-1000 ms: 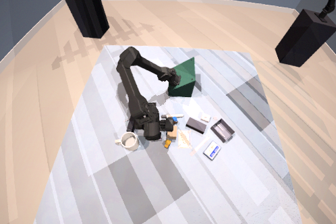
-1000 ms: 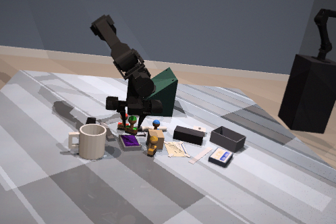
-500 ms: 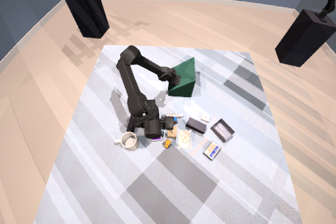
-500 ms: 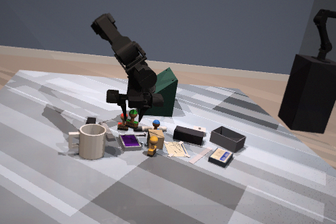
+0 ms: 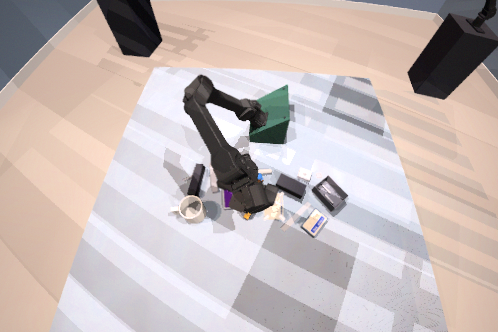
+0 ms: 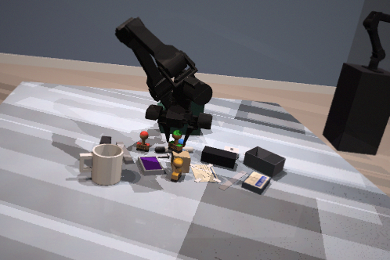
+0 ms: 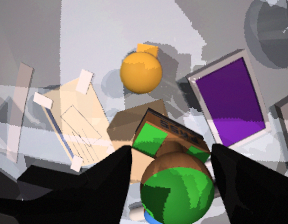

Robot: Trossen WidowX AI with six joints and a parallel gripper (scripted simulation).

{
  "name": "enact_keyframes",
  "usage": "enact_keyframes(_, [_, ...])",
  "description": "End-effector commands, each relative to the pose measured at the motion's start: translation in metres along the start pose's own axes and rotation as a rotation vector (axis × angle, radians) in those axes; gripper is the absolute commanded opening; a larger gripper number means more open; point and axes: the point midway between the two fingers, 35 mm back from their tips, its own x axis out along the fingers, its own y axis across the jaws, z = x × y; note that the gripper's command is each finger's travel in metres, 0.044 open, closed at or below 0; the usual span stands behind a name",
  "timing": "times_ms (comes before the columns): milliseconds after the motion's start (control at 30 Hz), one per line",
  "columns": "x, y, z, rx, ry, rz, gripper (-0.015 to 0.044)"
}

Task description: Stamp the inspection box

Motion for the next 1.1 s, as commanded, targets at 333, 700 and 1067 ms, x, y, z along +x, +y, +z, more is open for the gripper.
enact_keyframes(333, [0.0,0.073,-0.017,0.308,0.003,0.003,0.0])
enact_keyframes(700, [0.002,0.096,-0.026,0.409,0.001,-0.001,0.0])
enact_keyframes(1067, [0.01,0.096,-0.025,0.408,0.001,-0.001,0.0])
